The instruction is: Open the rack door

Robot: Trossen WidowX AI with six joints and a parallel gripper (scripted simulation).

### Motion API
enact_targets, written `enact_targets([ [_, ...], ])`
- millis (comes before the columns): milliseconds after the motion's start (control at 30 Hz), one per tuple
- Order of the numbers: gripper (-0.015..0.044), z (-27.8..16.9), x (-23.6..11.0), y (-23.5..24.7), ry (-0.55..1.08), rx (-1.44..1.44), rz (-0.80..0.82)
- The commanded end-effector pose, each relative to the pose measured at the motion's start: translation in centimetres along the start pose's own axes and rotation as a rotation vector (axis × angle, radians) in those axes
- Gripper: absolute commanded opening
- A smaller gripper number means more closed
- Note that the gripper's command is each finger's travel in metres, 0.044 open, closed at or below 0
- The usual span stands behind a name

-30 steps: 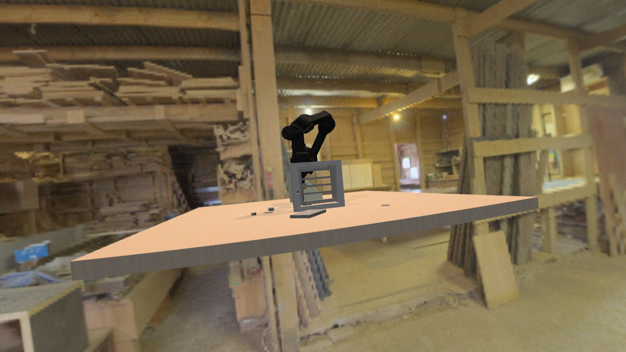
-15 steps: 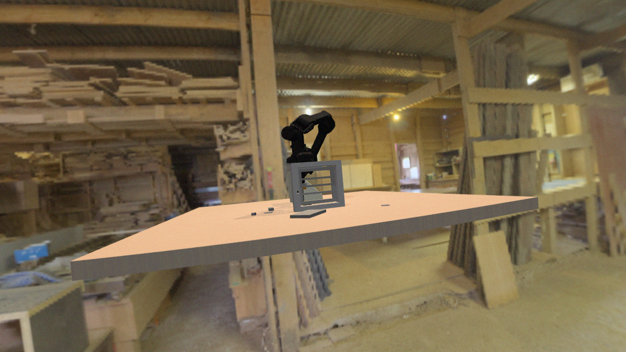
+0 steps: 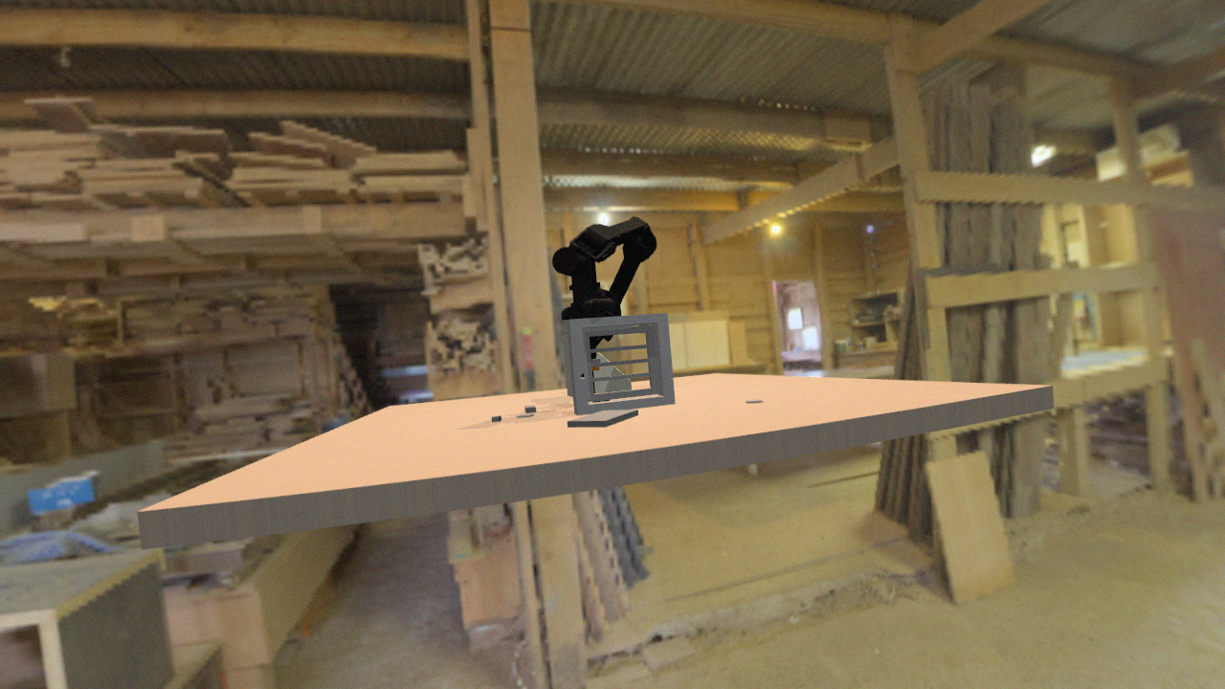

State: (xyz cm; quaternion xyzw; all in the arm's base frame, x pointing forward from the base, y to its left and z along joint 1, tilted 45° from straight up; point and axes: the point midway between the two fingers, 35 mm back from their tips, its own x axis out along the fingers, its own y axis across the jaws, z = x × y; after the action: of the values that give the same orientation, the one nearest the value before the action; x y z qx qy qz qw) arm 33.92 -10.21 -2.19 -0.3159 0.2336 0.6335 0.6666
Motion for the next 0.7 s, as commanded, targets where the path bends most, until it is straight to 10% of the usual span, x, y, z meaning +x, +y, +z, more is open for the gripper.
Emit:
enact_targets([
  [0,0.0175,0.03,-0.03,-0.09,-0.001,-0.007,-0.004],
  [667,0.0042,0.03,-0.03,-0.09,-0.001,-0.007,-0.004],
])
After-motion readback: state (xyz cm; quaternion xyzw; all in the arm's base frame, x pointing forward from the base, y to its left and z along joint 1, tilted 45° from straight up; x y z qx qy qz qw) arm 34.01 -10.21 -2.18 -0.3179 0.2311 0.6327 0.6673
